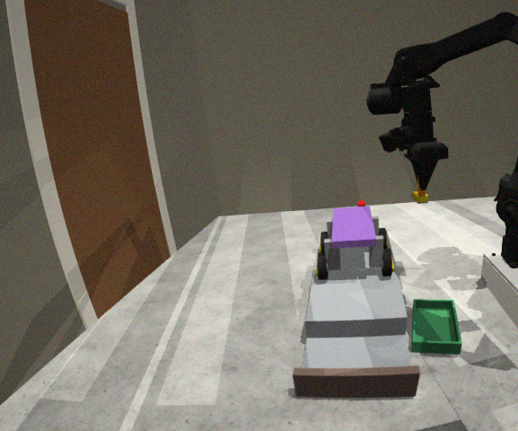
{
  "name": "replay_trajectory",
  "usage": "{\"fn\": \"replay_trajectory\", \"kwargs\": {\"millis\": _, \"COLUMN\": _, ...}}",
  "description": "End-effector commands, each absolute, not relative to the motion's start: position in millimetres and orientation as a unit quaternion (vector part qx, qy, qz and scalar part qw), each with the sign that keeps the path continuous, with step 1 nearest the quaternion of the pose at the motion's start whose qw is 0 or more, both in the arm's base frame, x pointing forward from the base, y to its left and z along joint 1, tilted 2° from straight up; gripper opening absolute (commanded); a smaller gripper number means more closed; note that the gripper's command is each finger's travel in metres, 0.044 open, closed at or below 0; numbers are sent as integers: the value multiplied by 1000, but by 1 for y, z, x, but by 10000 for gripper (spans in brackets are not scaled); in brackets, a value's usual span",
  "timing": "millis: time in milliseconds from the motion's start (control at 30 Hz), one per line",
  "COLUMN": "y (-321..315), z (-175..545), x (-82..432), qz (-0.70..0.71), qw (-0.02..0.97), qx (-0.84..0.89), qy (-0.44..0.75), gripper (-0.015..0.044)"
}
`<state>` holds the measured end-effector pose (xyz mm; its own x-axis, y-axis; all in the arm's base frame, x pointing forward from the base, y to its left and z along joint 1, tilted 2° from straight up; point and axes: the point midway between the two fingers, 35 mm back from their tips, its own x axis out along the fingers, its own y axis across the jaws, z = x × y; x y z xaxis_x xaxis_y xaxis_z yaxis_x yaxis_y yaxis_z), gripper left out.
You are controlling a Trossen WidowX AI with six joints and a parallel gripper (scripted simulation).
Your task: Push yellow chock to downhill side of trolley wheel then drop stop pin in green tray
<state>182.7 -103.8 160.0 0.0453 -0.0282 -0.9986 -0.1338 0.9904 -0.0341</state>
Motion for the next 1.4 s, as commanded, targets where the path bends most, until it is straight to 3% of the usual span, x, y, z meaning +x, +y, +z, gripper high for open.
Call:
{"fn": "replay_trajectory", "kwargs": {"millis": 0, "y": -97, "z": 159, "x": 183, "qz": 35, "qw": 720, "qx": -56, "qy": 691, "gripper": 0}}
{"fn": "replay_trajectory", "kwargs": {"millis": 1367, "y": 35, "z": 149, "x": 204, "qz": 40, "qw": 721, "qx": -52, "qy": 690, "gripper": 0}}
